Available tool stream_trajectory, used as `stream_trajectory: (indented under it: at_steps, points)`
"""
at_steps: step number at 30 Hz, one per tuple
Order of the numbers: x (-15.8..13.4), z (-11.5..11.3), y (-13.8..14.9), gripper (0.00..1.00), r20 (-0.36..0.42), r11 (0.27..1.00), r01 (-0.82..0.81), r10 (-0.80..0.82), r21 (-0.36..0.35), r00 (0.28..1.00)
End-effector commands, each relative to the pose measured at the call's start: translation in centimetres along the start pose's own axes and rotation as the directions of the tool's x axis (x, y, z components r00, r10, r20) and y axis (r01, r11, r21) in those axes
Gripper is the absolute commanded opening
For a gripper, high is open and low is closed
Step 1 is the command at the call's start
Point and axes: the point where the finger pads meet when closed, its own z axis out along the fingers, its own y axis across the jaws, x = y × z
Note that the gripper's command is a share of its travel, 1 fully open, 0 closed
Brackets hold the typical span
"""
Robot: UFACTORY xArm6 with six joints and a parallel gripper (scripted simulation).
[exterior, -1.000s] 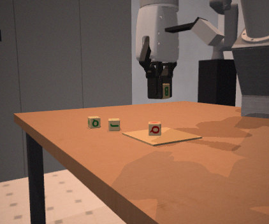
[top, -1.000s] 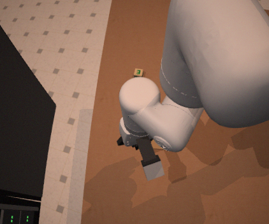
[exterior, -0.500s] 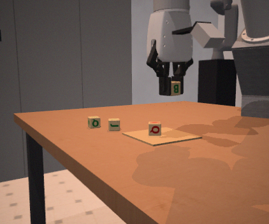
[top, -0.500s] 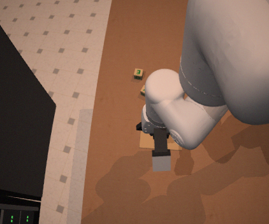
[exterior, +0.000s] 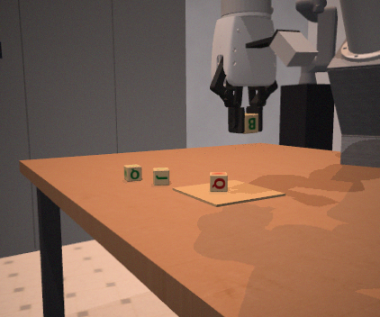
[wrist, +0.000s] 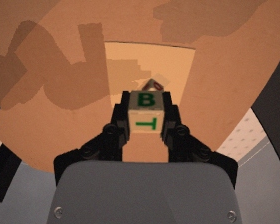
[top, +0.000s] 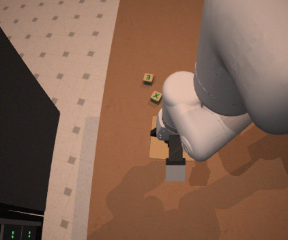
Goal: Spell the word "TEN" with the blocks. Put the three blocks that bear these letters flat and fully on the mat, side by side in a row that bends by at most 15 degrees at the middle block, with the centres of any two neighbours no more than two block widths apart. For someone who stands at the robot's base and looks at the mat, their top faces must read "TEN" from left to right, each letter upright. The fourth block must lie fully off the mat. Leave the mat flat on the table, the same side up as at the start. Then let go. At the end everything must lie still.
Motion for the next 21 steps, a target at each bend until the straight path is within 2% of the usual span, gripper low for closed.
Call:
stream_trajectory:
  at_steps: [1, 10, 21]
  points:
    - [0.0, 0.0, 0.1, 0.27, -0.014, 1.000, 0.000, -0.001, -0.027, 1.000]
    - [0.0, 0.4, 0.1, 0.27, -0.014, 1.000, 0.000, -0.001, -0.028, 1.000]
    - [0.0, 2.0, 0.1, 0.27, -0.014, 1.000, 0.000, -0.001, -0.028, 1.000]
